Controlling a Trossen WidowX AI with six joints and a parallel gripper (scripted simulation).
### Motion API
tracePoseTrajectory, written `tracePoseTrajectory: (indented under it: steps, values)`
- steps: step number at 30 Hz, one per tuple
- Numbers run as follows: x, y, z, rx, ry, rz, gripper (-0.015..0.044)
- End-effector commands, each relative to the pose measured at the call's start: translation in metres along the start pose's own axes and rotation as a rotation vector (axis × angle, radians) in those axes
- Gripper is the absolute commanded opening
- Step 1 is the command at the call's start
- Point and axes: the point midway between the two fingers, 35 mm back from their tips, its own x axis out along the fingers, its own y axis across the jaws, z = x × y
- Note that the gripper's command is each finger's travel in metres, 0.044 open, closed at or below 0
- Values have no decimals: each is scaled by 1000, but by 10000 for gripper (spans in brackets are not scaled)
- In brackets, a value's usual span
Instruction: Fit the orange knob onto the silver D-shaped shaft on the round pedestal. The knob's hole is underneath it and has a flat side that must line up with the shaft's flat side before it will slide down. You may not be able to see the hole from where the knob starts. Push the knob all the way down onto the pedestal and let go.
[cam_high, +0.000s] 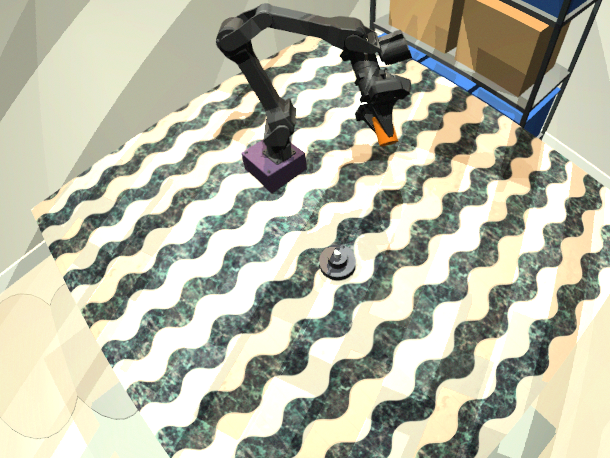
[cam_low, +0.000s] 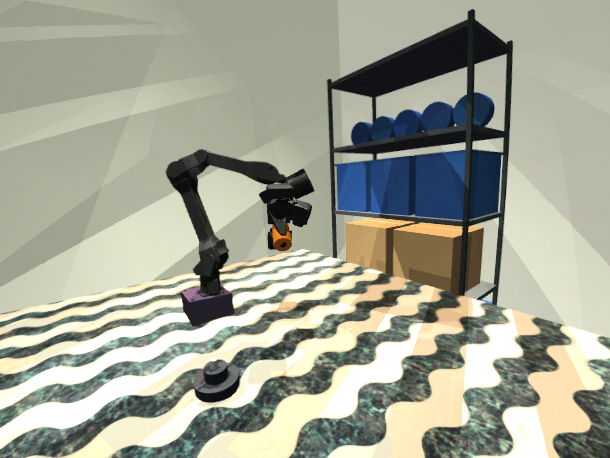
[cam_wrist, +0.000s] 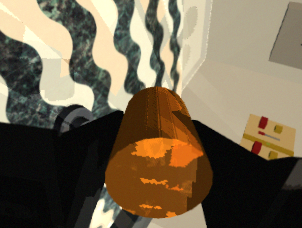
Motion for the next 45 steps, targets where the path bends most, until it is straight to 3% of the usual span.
tracePoseTrajectory:
  steps: [1, 16, 45]
  values:
    - [0, -1, 0, 1, 0, -3, 0]
    - [6, 5, 0, 16, -5, 56, 0]
    - [53, 43, 1, 13, -11, 792, 0]
